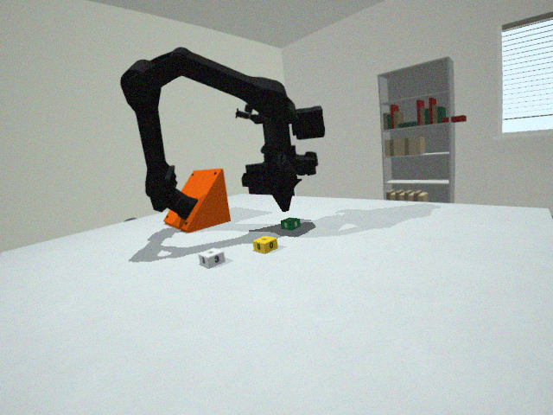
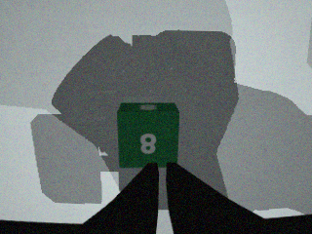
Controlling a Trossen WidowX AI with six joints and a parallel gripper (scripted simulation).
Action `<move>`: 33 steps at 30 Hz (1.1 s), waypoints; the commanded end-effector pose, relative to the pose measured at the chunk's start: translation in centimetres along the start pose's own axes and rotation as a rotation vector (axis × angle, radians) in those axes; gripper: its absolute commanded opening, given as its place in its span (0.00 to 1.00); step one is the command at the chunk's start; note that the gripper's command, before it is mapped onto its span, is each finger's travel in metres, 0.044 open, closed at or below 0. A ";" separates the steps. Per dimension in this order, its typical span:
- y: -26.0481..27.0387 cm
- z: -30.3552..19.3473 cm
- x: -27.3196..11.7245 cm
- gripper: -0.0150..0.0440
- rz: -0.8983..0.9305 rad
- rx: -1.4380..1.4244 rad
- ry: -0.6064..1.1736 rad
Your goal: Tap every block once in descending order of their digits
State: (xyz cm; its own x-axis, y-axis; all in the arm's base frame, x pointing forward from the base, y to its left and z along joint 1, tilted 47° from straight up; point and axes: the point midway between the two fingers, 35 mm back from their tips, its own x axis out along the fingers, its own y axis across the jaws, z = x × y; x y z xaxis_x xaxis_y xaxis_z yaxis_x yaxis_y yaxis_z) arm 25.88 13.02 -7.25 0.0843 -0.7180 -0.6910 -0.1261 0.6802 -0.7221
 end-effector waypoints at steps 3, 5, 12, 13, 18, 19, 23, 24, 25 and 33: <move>-0.1 -0.1 0.9 0.29 -0.004 -0.004 0.000; -0.1 -0.1 1.3 0.29 -0.005 -0.004 0.000; -0.1 -0.1 2.4 0.29 -0.005 -0.004 0.000; -0.1 -0.1 2.5 0.29 -0.005 -0.004 0.000; -0.1 -0.1 2.6 0.29 -0.005 -0.004 0.000; 0.0 -0.1 2.0 0.29 -0.002 -0.003 0.001; -0.1 -0.1 -0.4 0.29 -0.004 -0.005 0.001; -0.1 -0.1 -0.4 0.29 -0.004 -0.005 0.001; -0.1 -0.1 -0.4 0.29 -0.004 -0.005 0.001; 0.0 -0.1 -8.3 0.29 -0.002 -0.006 0.001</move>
State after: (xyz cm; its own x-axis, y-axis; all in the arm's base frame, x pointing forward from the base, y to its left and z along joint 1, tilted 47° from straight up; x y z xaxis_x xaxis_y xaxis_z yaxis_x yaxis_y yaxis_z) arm 25.46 16.97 -3.44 0.0744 -0.7270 -0.6826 -0.1341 0.6709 -0.7293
